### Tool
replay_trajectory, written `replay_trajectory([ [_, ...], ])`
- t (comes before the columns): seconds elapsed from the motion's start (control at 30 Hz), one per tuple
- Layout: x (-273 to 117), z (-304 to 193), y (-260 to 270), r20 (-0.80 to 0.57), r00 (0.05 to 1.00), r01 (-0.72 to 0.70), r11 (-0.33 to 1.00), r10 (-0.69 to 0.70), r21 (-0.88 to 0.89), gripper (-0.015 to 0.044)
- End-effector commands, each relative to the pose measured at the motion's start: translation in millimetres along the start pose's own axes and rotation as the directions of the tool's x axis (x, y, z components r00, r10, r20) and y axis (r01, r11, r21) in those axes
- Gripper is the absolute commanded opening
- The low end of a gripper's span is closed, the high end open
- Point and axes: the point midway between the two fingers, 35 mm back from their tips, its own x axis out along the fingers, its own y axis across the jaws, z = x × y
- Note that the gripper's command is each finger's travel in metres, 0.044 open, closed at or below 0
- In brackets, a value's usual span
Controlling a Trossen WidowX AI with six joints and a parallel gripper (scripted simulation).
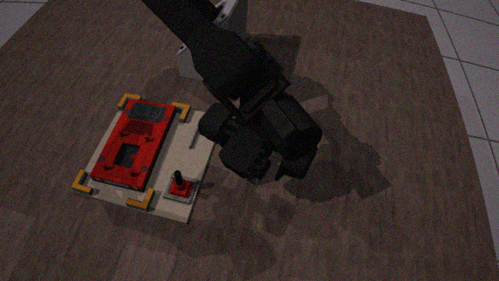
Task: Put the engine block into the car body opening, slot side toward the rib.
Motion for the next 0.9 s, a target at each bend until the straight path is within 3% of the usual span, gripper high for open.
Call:
replay_trajectory([
  [0.0,10,-4,-2,-0.006,1.0,0.014,1.0,-0.014,-0.012,0.044],
  [0.33,24,-4,-3,-0.006,1.0,0.016,1.0,-0.016,-0.012,0.044],
  [0.7,24,-4,-3,-0.006,1.0,0.016,1.0,-0.016,-0.012,0.0151],
  [0.87,24,-4,-3,-0.006,1.0,0.016,1.0,-0.016,-0.012,0.0118],
])
